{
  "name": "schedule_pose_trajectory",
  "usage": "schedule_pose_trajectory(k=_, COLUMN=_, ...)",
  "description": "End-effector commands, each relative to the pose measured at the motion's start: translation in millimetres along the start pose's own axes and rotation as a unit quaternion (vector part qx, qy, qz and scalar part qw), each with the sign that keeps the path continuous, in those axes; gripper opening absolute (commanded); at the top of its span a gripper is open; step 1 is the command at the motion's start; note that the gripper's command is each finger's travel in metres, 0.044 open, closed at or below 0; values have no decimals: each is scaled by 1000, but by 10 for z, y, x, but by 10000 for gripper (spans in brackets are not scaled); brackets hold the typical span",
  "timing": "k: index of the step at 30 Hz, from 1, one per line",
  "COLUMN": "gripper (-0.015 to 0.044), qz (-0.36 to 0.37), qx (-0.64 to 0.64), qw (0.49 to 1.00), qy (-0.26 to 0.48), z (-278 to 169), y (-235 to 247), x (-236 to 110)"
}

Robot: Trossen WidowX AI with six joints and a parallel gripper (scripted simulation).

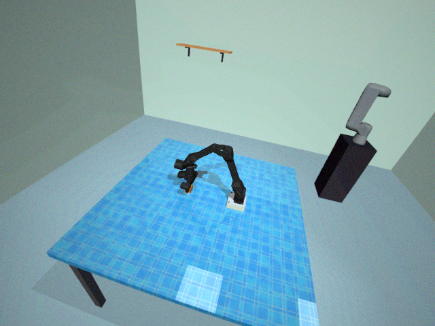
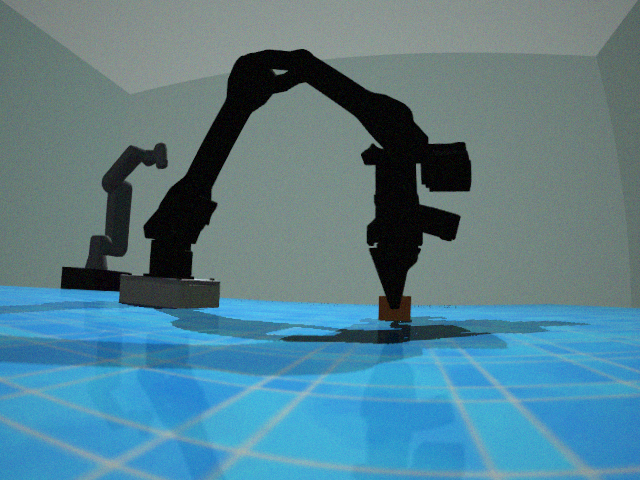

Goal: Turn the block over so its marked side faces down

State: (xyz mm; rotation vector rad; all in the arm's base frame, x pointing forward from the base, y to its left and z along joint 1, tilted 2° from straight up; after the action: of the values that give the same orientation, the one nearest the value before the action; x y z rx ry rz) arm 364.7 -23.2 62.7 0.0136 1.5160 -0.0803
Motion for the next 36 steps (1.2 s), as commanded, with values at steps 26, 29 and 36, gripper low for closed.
schedule_pose_trajectory(k=26, gripper=64, qz=2, qx=-2, qw=1000, qy=1, z=1, y=4, x=-93)
schedule_pose_trajectory(k=29, gripper=0, qz=2, qx=-2, qw=1000, qy=1, z=-1, y=3, x=-271)
schedule_pose_trajectory(k=36, gripper=0, qz=3, qx=-2, qw=1000, qy=-18, z=-8, y=3, x=-264)
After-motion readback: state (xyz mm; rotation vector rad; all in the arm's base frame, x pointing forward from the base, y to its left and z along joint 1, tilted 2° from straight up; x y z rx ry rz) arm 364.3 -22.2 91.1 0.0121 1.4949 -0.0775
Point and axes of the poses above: the point midway between the two fingers, 35 mm back from their tips, its own x axis out along the fingers, its own y axis across the jaws, z = x × y, the point moved 4 cm from there along -x, back along the fingers, and after that the axes turned 2 degrees about x, right-handed, at the moved point
